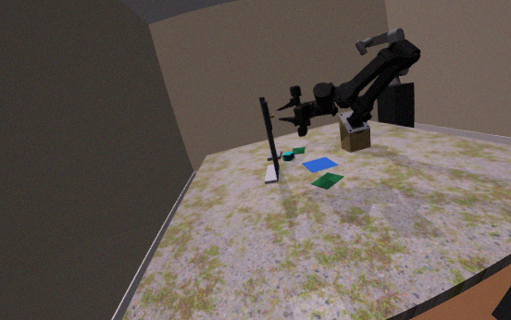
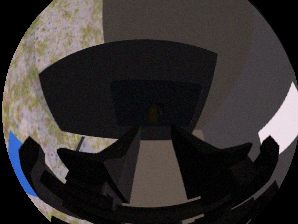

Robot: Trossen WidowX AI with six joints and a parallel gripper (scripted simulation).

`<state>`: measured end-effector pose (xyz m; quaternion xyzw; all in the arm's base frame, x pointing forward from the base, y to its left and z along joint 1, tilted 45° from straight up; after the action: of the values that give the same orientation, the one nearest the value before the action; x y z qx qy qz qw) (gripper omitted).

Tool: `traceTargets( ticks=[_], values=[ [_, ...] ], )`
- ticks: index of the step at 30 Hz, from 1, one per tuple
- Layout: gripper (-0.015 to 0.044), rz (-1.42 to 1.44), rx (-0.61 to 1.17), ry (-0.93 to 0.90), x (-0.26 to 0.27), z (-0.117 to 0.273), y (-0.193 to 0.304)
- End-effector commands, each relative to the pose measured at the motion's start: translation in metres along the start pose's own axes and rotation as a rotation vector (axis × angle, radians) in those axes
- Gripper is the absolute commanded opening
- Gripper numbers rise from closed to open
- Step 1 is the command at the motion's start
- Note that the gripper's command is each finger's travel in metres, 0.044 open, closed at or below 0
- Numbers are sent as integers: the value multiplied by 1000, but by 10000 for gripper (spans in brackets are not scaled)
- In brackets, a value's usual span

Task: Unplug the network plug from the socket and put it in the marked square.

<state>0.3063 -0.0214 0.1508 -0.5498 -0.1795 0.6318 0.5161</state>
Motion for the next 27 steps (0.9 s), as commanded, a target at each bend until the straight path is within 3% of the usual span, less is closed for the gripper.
traceTargets(
  ticks=[1, 27],
  values=[
    [156, 1, -6, -1, 0, -5, -3],
    [136, 4, -8, 1, 2, -29, -7]
  ],
)
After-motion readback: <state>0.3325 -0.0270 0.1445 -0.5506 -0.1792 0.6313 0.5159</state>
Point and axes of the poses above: the point midway between the two fingers, 35 mm back from their tips, its own z axis back along the fingers, its own x axis across the jaws, y = z × x, the point moved 4 cm from there along z, back along the fingers, and after that the axes turned 15 degrees about -z, right-handed, at the moved point
